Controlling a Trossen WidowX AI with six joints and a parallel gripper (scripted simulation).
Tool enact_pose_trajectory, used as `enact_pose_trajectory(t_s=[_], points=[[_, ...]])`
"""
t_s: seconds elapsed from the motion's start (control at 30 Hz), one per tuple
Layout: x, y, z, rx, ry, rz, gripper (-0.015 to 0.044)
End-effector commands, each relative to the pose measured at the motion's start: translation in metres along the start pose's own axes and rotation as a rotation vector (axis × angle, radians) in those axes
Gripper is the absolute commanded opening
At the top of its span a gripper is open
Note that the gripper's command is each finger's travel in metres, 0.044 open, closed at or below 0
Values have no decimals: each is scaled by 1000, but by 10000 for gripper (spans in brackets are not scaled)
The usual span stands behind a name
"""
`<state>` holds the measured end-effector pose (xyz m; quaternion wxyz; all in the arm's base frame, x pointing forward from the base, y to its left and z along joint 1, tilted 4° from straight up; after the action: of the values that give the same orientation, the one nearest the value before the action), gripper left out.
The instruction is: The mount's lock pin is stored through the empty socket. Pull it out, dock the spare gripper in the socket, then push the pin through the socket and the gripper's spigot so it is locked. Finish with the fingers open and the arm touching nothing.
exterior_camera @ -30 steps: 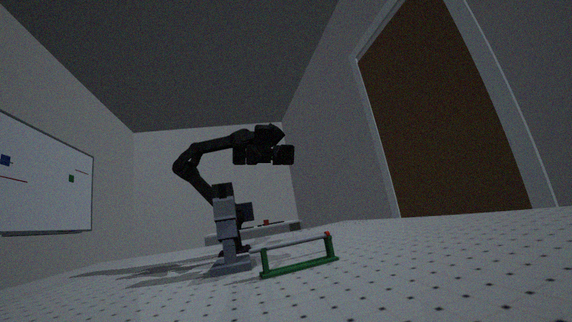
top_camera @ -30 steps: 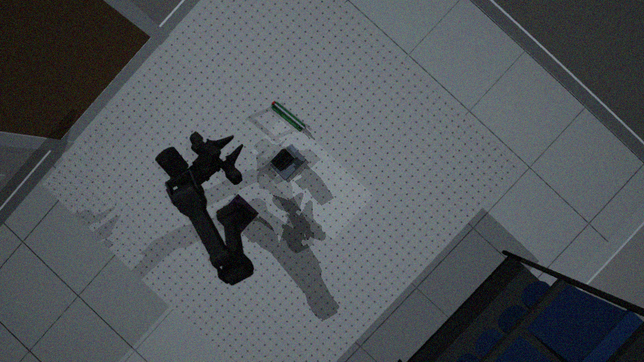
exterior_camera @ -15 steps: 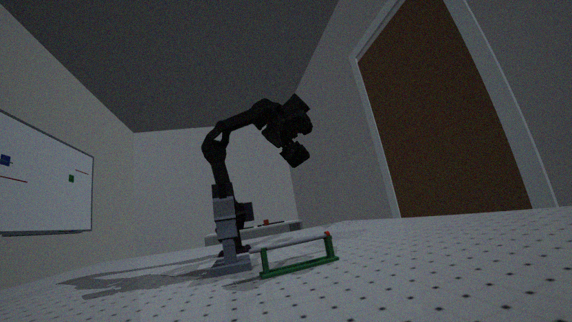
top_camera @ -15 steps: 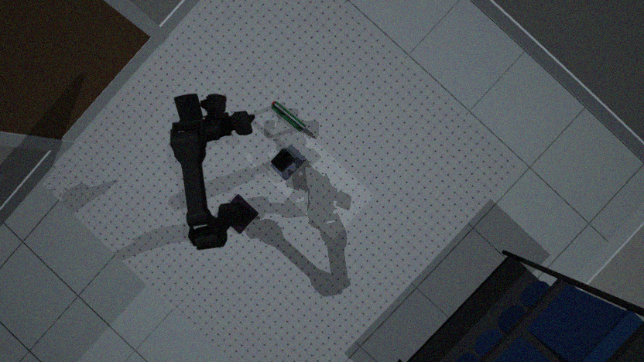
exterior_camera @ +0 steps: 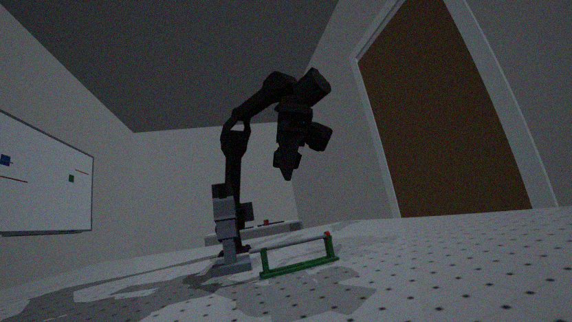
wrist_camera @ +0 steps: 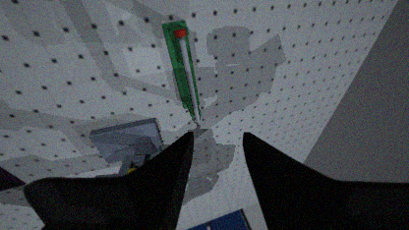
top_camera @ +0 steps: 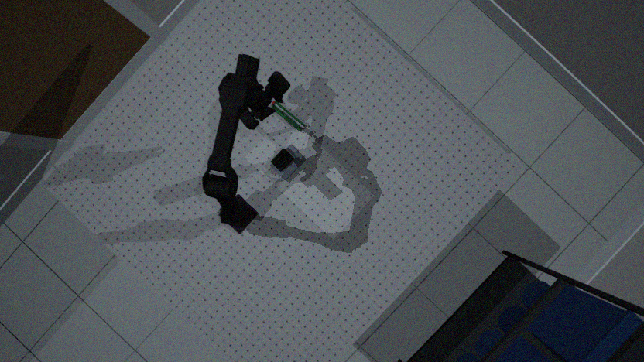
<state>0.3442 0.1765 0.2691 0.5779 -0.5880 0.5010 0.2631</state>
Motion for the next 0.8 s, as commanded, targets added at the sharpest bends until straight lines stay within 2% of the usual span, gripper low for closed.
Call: enact_pose_trajectory(t_s=[0.0, 0.33, 0.77], points=[[30, -20, -3, -141, 10, 114, 180], [34, -18, -5, -141, 10, 114, 180], [84, 2, 4, -141, 10, 113, 180]])
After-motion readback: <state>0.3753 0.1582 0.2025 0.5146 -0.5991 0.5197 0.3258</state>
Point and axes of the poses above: the point midway between the two fingers, 35 mm back from their tips, its own x axis out along the fingers, its own y axis across the jaws, z = x × y, the point moved 7 cm from there along -x, back along the fingers, and after that the axes turned 10 degrees about x, right-handed, at the moved point
